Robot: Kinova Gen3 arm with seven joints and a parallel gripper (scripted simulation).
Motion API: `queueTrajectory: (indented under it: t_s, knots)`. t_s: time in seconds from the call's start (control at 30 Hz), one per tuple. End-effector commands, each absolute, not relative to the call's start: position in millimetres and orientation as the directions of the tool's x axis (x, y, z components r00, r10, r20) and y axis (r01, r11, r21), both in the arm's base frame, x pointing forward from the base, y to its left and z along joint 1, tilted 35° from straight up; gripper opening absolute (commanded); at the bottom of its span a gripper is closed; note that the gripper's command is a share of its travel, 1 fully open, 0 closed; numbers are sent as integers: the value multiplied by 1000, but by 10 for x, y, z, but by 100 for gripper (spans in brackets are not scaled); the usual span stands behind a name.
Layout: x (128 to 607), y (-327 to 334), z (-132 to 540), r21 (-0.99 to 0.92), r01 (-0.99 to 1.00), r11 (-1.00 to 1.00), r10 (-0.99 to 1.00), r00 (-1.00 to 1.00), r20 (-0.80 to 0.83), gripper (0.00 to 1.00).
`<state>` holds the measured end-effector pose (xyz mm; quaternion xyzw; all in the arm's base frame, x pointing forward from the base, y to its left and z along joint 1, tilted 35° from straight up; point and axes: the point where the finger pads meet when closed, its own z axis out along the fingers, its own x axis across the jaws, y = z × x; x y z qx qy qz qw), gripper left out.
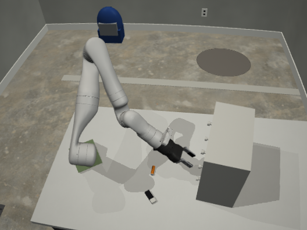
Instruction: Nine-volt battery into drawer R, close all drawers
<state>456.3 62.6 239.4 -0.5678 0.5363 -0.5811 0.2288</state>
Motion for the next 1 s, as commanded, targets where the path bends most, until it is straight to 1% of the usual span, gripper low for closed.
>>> queueTrajectory:
  t_s: [0.0, 0.7, 0.97]
  knots:
    - [4565, 623, 2396, -883, -342, -321, -874, -251, 415, 100]
    - [4588, 590, 2339, -882, -345, -321, -874, -252, 416, 100]
    - [4706, 413, 2039, -877, -361, -317, -865, -269, 423, 100]
